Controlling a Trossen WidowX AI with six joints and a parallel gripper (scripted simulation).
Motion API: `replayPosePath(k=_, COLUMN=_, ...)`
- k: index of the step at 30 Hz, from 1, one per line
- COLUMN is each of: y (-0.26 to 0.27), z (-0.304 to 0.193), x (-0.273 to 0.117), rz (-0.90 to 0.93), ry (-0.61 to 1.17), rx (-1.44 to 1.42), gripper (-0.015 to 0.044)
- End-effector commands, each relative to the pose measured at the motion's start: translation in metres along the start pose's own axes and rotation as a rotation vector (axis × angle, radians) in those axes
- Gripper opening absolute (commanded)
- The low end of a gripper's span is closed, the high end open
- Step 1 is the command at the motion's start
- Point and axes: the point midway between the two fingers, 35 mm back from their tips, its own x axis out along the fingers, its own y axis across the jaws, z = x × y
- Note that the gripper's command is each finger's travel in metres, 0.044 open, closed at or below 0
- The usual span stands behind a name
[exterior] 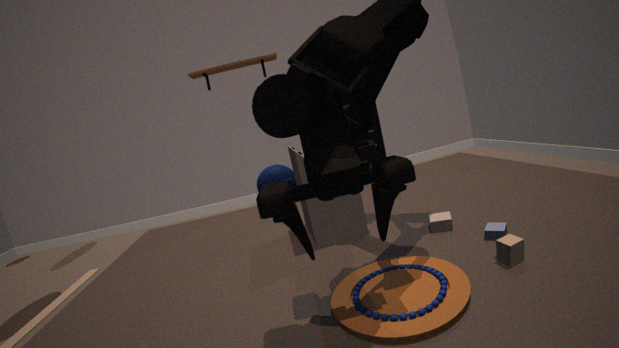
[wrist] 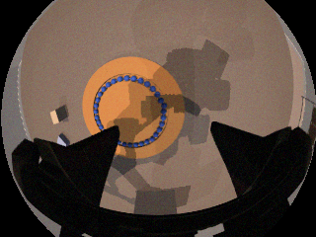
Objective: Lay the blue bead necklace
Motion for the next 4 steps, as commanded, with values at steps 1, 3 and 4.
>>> replayPosePath(k=1, y=0.0013, z=-0.0036, x=0.0004, rz=0.002, ry=0.021, rx=-0.001, gripper=0.0440)
replayPosePath(k=3, y=0.0013, z=-0.0036, x=0.0004, rz=0.002, ry=0.021, rx=-0.001, gripper=0.0440)
replayPosePath(k=4, y=0.0013, z=-0.0036, x=0.0004, rz=0.002, ry=0.021, rx=-0.001, gripper=0.0440)
